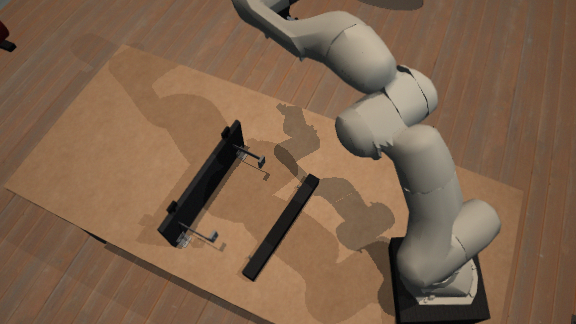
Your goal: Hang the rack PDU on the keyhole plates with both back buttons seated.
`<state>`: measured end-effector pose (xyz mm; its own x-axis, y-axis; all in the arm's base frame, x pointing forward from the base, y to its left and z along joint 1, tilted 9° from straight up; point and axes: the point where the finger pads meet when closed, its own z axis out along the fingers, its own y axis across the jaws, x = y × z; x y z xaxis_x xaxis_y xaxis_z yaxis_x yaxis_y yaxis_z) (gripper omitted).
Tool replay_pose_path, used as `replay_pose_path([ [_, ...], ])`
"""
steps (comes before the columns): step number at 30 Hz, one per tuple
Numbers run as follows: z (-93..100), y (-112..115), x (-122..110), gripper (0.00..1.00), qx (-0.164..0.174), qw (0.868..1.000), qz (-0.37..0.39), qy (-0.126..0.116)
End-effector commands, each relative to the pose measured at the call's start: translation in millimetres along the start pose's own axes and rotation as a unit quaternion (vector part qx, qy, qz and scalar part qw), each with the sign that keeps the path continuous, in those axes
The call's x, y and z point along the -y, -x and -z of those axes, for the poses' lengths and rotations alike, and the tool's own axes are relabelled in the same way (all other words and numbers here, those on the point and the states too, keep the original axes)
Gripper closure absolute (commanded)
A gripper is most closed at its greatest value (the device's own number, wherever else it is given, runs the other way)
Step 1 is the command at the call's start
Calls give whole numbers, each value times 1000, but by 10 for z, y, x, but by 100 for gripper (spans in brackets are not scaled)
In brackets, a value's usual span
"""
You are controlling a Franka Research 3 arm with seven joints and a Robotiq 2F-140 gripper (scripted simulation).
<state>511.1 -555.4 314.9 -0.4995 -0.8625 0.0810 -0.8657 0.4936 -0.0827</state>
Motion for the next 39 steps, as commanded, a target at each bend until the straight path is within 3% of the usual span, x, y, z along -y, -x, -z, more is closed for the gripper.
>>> replay_pose_path([
  [1, 1, 0, 0, 0, 0, 1000, 0, 0],
  [19, 3, 4, 0, 0, 0, 1000, 0, 0],
  [23, 34, 109, -11, 0, 5, 1000, 3, -2],
  [27, 124, 433, -64, 0, 19, 1000, 11, -8],
  [32, 294, 1181, -296, 0, 49, 998, 30, -17],
  [34, 294, 1181, -296, 0, 49, 998, 30, -17],
  [36, 356, 1557, -474, 0, 61, 997, 39, -21],
  [37, 356, 1557, -474, 0, 61, 997, 39, -21],
  [39, 400, 1945, -710, 0, 73, 996, 49, -23],
])
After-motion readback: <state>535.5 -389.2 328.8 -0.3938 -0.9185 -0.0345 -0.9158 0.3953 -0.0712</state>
